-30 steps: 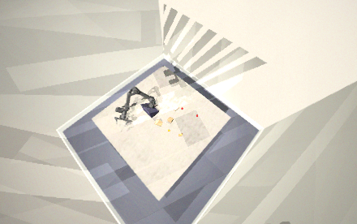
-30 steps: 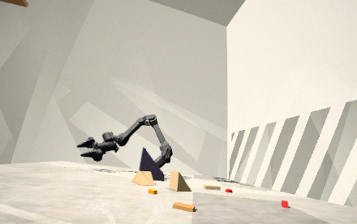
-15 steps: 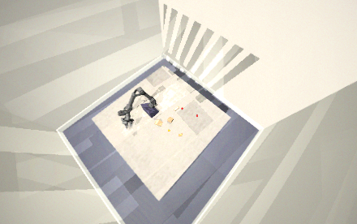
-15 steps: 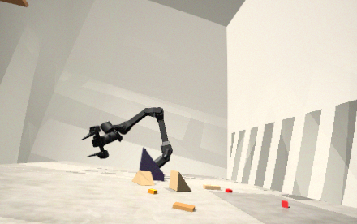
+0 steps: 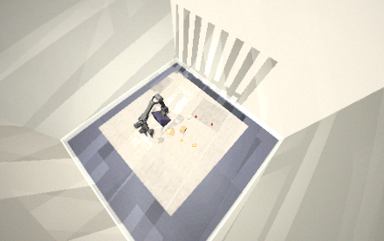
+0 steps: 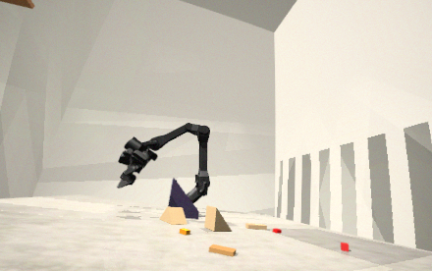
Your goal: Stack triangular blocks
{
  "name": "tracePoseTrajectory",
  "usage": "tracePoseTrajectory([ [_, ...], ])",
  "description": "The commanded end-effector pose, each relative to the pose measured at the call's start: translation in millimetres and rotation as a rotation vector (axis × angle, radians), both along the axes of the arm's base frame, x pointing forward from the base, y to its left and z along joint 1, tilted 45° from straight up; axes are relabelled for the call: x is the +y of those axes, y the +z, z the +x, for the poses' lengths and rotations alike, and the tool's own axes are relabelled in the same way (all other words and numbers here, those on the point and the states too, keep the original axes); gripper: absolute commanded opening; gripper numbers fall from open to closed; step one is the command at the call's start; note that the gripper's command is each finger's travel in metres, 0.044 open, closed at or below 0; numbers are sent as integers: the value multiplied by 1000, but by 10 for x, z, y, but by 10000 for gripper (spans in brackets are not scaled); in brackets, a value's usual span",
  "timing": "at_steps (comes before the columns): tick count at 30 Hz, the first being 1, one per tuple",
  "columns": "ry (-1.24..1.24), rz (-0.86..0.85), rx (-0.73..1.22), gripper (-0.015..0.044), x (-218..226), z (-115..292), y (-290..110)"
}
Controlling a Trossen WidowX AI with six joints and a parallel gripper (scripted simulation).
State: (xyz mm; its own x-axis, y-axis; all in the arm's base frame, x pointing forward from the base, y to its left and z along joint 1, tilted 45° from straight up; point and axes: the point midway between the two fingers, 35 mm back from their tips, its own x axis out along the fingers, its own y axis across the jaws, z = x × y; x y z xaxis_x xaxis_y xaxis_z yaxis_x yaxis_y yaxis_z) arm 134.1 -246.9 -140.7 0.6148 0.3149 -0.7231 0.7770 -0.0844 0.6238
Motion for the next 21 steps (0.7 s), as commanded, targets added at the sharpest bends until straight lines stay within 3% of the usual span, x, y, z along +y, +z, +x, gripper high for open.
tracePoseTrajectory([
  [1,544,-192,-226,440,490,334,447],
  [15,1314,-448,-736,440,1314,568,1139],
  [18,1425,-490,-864,440,1467,594,1280],
  [21,1432,-493,-873,440,1477,596,1289],
])
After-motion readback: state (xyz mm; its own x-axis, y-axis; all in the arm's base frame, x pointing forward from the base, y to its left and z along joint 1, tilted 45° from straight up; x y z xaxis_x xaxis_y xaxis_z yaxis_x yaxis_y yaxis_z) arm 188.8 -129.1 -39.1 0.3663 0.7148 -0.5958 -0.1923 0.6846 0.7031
